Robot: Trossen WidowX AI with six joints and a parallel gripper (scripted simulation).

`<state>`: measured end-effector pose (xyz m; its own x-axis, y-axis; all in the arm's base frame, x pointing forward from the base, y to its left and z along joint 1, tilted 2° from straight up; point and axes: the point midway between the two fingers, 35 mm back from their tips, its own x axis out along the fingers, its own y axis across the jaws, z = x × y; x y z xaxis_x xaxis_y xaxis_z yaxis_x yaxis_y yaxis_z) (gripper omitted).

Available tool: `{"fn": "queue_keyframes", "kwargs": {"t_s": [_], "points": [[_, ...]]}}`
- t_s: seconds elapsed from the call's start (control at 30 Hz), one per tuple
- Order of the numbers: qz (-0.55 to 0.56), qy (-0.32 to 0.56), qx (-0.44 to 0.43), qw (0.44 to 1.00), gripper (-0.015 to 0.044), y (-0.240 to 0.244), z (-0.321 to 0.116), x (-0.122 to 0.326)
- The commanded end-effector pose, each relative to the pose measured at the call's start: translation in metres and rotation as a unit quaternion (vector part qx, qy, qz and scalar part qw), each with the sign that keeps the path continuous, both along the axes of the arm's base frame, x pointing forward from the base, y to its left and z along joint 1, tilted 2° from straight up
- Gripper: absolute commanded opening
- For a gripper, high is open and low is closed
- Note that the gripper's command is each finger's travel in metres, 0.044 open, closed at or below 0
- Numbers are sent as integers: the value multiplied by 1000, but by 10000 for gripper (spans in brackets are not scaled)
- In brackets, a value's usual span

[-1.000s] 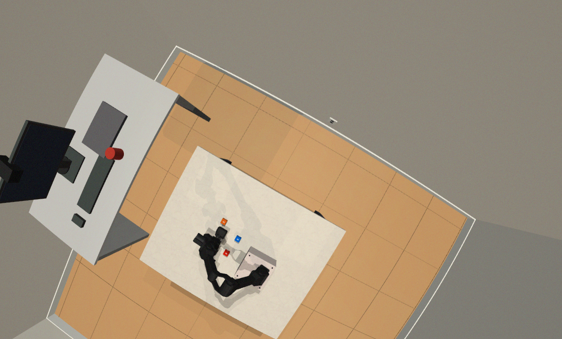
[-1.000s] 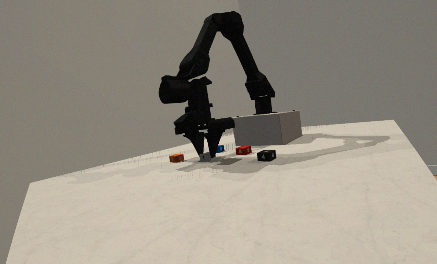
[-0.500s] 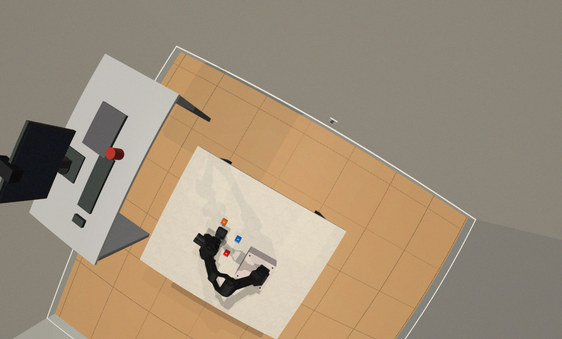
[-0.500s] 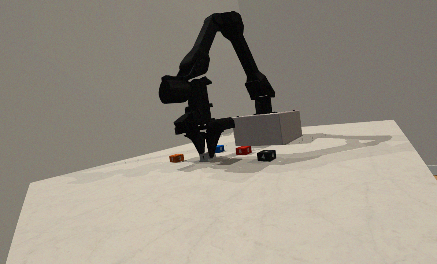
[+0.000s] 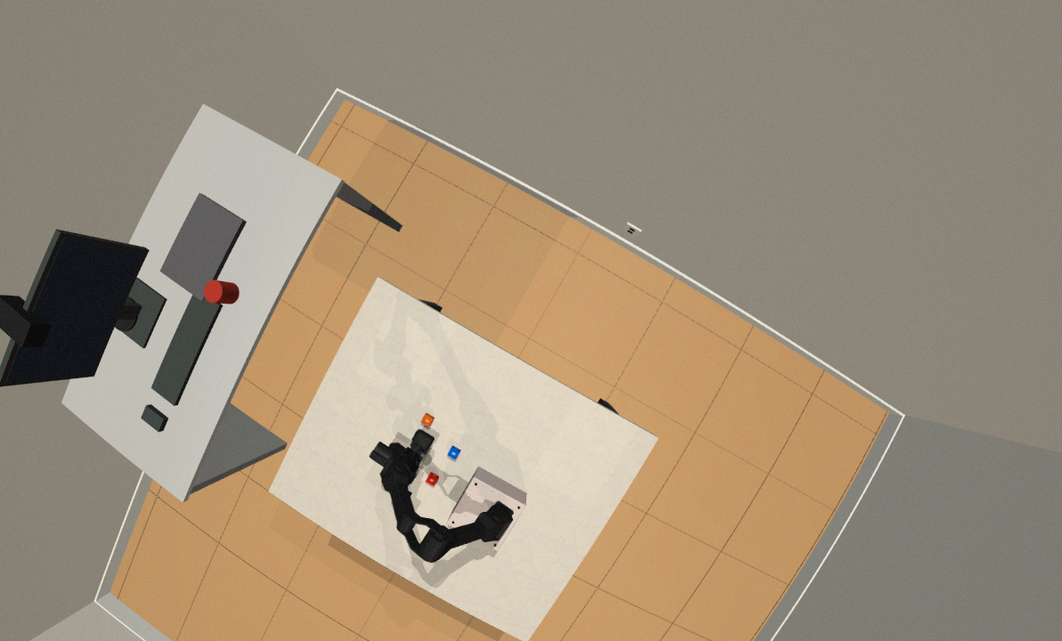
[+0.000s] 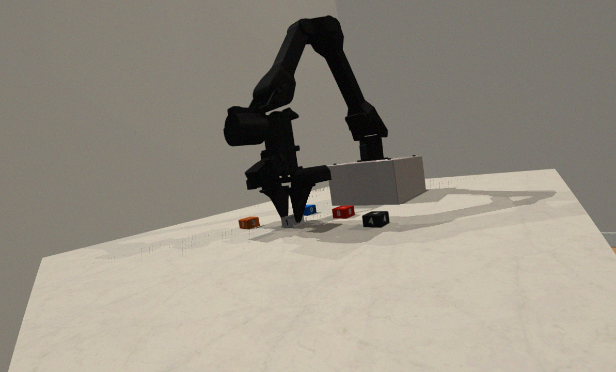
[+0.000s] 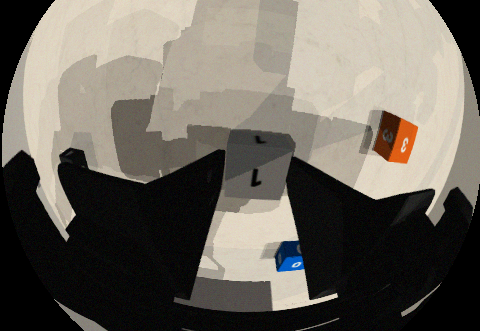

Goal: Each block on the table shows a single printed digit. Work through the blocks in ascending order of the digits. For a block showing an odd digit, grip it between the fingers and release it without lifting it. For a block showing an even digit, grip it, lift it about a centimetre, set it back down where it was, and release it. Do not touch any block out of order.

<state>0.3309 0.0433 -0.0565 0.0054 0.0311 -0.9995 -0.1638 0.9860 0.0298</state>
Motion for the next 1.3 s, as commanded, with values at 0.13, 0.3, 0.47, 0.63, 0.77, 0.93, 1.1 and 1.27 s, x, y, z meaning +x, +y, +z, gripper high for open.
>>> {"fn": "queue_keyframes", "kwargs": {"t_s": [0.13,0.3,0.47,0.63,0.77,0.93,1.1,1.27], "points": [[-2,0,1,1000,356,0,0,0],[-2,0,1,1000,400,0,2,0],[-2,0,1,1000,400,-1,36,0],[-2,0,1,1000,321,-2,65,3],[-2,0,1,1000,216,-4,117,0],[-2,0,1,1000,120,-4,117,0],[-2,0,1,1000,120,-4,117,0],[-2,-1,0,1000,120,-25,117,12]]}}
